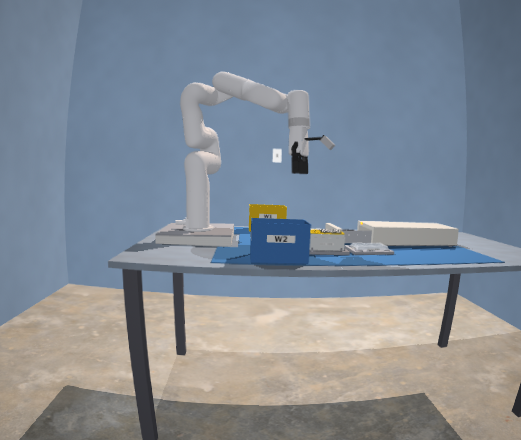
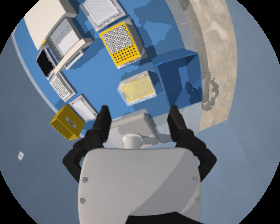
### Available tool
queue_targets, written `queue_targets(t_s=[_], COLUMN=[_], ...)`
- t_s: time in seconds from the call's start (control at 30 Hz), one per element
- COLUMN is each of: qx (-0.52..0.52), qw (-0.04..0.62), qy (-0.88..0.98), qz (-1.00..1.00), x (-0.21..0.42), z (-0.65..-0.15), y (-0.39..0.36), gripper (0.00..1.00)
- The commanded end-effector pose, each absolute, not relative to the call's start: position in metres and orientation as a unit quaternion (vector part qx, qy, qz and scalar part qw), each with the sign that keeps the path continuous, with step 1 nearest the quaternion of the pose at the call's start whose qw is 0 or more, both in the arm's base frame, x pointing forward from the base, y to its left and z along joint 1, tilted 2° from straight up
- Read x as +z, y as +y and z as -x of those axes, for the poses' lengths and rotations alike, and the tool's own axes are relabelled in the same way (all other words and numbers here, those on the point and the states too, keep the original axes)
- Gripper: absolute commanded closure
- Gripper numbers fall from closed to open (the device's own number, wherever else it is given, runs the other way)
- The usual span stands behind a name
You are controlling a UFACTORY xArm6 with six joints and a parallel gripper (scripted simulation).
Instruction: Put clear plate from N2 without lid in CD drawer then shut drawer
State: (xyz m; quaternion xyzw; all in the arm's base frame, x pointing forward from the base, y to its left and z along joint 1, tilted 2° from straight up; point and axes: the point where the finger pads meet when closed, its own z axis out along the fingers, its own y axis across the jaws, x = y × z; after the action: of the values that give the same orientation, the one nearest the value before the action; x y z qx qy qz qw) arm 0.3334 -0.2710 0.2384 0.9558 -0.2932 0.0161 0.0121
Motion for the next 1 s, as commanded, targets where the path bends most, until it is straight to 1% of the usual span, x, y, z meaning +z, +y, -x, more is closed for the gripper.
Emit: queue_targets(t_s=[0.0,0.23,0.97], qx=[0.015,0.013,0.0], qw=[0.012,0.011,0.009], qy=[-0.27,-0.254,-0.165], qz=[-0.963,-0.967,-0.986], x=[0.237,0.234,0.222], z=[-0.349,-0.359,-0.401], y=[-0.253,-0.239,-0.159], gripper=[0.0,0.0,0.0])
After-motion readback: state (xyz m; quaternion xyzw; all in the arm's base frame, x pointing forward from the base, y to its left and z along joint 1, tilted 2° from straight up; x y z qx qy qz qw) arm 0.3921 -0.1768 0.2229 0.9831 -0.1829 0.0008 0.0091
